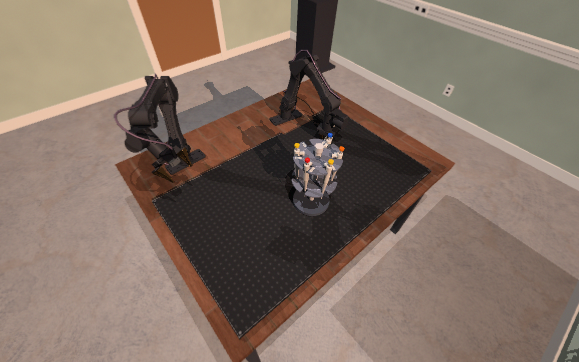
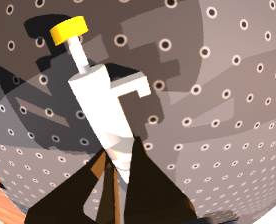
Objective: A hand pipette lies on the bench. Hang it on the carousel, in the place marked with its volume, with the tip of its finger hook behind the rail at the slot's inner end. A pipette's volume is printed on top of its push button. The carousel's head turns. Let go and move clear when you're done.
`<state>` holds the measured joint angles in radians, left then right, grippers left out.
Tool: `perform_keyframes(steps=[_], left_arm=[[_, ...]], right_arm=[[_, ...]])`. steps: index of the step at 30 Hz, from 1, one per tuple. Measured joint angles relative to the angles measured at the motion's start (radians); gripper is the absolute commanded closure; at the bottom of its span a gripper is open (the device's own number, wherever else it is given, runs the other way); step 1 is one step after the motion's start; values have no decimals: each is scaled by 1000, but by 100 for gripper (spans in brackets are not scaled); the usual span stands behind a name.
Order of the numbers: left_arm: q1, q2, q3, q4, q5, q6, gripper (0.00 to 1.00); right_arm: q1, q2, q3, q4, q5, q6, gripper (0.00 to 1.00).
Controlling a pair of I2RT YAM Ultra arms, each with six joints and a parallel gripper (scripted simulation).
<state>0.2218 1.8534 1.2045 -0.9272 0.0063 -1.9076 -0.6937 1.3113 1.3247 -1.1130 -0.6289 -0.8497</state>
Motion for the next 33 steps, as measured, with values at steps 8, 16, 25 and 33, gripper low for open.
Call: perform_keyframes(steps=[8,16,25,33], left_arm=[[0,0,0,0,0,0,88],[0,-13,18,-26,0,0,88],[0,-32,60,-73,0,0,88],[0,-51,102,-131,0,0,88]], right_arm=[[0,0,0,0,0,0,0],[0,0,0,0,0,0,0],[0,0,0,0,0,0,0],[0,0,0,0,0,0,0]])
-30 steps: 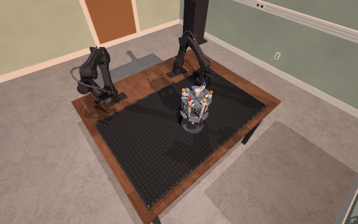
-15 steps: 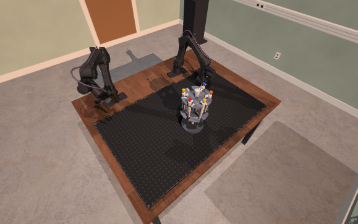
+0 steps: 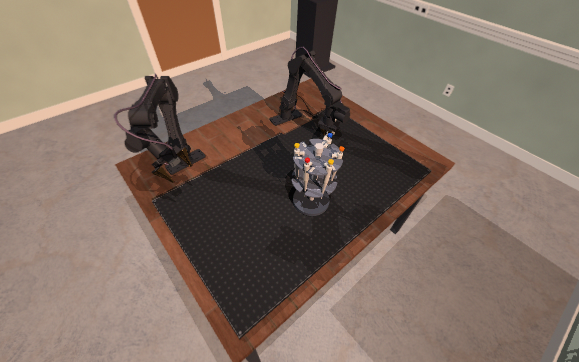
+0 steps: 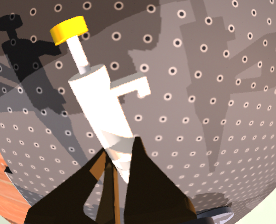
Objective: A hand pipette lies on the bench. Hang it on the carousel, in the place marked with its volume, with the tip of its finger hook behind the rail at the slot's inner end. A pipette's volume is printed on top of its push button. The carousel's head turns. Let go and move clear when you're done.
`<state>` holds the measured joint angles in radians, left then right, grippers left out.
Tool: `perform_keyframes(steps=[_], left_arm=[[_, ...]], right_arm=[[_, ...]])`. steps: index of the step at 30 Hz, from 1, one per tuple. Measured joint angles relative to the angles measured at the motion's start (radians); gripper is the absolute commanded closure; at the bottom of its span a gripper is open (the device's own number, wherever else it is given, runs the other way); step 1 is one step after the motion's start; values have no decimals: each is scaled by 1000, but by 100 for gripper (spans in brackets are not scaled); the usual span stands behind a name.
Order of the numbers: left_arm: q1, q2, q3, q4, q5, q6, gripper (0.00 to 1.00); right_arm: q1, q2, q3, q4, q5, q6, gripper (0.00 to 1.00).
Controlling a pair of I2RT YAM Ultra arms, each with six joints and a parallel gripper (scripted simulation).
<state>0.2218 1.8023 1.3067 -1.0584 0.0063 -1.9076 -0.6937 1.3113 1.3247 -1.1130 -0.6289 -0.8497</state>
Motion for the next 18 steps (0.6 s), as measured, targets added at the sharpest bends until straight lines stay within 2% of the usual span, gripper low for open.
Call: perform_keyframes(steps=[18], left_arm=[[0,-23,101,-124,0,0,88]], right_arm=[[0,0,0,0,0,0,0]])
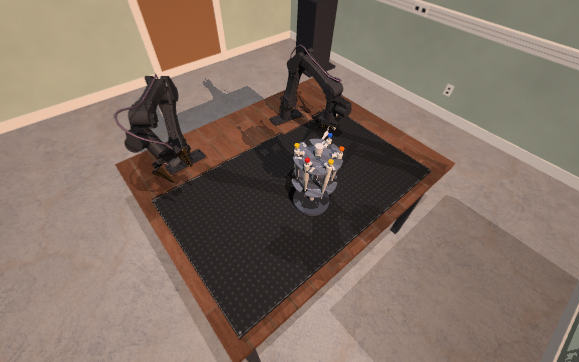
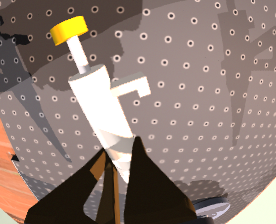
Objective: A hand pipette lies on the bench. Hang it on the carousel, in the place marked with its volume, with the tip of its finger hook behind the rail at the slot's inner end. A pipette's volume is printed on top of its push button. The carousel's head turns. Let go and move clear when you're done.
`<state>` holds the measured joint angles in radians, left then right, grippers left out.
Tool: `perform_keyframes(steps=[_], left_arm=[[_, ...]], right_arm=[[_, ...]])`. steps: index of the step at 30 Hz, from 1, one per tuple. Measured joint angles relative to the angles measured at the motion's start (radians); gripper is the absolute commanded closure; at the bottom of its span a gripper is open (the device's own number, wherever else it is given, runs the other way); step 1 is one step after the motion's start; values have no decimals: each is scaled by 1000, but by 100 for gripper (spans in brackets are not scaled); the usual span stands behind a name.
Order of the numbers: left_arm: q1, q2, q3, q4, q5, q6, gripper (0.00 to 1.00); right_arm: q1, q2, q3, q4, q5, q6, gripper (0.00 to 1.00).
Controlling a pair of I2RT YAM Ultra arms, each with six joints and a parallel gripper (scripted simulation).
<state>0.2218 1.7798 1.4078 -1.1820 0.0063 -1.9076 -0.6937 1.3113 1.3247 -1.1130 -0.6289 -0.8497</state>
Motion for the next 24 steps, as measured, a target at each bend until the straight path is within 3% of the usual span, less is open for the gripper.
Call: perform_keyframes(steps=[24], left_arm=[[0,-6,91,-111,0,0,88]], right_arm=[[0,0,0,0,0,0,0]])
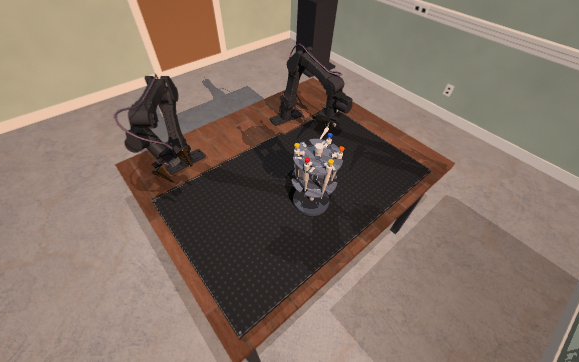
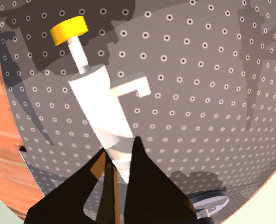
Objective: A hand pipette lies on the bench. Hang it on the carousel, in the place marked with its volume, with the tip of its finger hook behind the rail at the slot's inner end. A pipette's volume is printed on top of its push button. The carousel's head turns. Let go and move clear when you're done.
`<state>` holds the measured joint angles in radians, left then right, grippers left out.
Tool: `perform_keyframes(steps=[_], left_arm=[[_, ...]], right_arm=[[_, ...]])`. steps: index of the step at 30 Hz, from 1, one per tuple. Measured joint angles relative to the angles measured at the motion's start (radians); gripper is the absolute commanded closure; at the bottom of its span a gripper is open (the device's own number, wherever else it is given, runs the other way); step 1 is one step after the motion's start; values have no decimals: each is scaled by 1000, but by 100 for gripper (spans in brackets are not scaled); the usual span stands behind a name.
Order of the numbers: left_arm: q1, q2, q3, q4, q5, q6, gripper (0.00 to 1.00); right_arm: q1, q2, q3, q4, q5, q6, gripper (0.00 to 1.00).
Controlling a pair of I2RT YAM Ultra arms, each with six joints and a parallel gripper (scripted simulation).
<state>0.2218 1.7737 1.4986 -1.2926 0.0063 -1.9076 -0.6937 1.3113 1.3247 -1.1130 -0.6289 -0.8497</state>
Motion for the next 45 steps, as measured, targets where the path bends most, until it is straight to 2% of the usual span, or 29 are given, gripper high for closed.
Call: perform_keyframes(steps=[6,27,45], left_arm=[[-20,5,12,-10,-4,55,88],[-215,53,70,-27,-4,479,88],[-332,106,152,-55,-5,811,88]], right_arm=[[0,0,0,0,0,0,0],[0,0,0,0,0,0,0],[0,0,0,0,0,0,0]])
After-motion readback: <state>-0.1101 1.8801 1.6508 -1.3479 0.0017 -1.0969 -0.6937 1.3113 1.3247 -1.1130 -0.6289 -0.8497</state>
